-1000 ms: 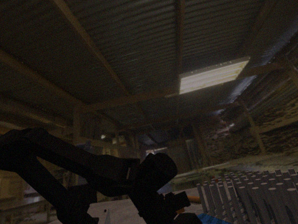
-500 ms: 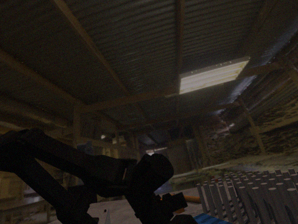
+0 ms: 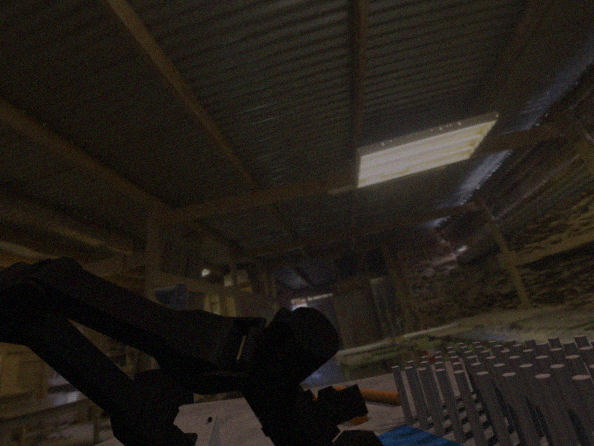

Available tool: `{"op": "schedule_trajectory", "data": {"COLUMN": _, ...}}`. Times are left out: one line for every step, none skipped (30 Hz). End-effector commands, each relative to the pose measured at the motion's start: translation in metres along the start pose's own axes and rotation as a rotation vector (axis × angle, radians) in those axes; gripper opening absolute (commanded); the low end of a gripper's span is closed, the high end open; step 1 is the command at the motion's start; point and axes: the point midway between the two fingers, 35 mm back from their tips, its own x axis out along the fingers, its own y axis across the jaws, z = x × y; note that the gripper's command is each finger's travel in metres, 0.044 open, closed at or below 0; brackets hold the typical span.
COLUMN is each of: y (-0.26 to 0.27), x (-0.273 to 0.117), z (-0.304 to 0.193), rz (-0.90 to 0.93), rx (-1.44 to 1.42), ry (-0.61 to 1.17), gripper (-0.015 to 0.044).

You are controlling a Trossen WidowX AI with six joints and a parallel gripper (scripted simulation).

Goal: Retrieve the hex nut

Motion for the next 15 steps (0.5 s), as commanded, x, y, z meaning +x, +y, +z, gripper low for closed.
{"op": "schedule_trajectory", "data": {"y": -0.0003, "x": -0.0024, "z": -0.0041, "rz": -0.003, "rx": -0.004, "ry": 0.003, "gripper": 0.0}}
{"op": "schedule_trajectory", "data": {"y": -0.0003, "x": -0.0025, "z": -0.0043, "rz": -0.003, "rx": -0.004, "ry": 0.003, "gripper": 0.0}}
{"op": "schedule_trajectory", "data": {"y": -0.0003, "x": -0.0025, "z": -0.0042, "rz": -0.003, "rx": -0.004, "ry": 0.003, "gripper": 0.0}}
{"op": "schedule_trajectory", "data": {"y": -0.0004, "x": -0.0027, "z": -0.0041, "rz": -0.003, "rx": -0.004, "ry": 0.003, "gripper": 0.0}}
{"op": "schedule_trajectory", "data": {"y": -0.0005, "x": -0.0029, "z": -0.0038, "rz": -0.003, "rx": -0.004, "ry": 0.003, "gripper": 0.0}}
{"op": "schedule_trajectory", "data": {"y": -0.0006, "x": -0.0033, "z": -0.0035, "rz": -0.003, "rx": -0.004, "ry": 0.003, "gripper": 0.0}}
{"op": "schedule_trajectory", "data": {"y": -0.0007, "x": -0.0037, "z": -0.0032, "rz": -0.003, "rx": -0.004, "ry": 0.003, "gripper": 0.0}}
{"op": "schedule_trajectory", "data": {"y": -0.0009, "x": -0.0041, "z": -0.0027, "rz": -0.003, "rx": -0.004, "ry": 0.003, "gripper": 0.0}}
{"op": "schedule_trajectory", "data": {"y": -0.0011, "x": -0.0046, "z": -0.0022, "rz": -0.003, "rx": -0.003, "ry": 0.003, "gripper": 0.0}}
{"op": "schedule_trajectory", "data": {"y": -0.0013, "x": -0.0052, "z": -0.0018, "rz": -0.003, "rx": -0.003, "ry": 0.003, "gripper": 0.0}}
{"op": "schedule_trajectory", "data": {"y": -0.0015, "x": -0.0057, "z": -0.0013, "rz": -0.003, "rx": -0.003, "ry": 0.003, "gripper": 0.0}}
{"op": "schedule_trajectory", "data": {"y": -0.0018, "x": -0.0062, "z": -0.0008, "rz": -0.003, "rx": -0.003, "ry": 0.003, "gripper": 0.0}}
{"op": "schedule_trajectory", "data": {"y": -0.002, "x": -0.0067, "z": -0.0003, "rz": -0.003, "rx": -0.003, "ry": 0.003, "gripper": 0.0}}
{"op": "schedule_trajectory", "data": {"y": -0.0023, "x": -0.0073, "z": 0.0002, "rz": -0.003, "rx": -0.003, "ry": 0.003, "gripper": 0.0}}
{"op": "schedule_trajectory", "data": {"y": -0.0026, "x": -0.0078, "z": 0.0007, "rz": -0.003, "rx": -0.002, "ry": 0.003, "gripper": 0.0}}
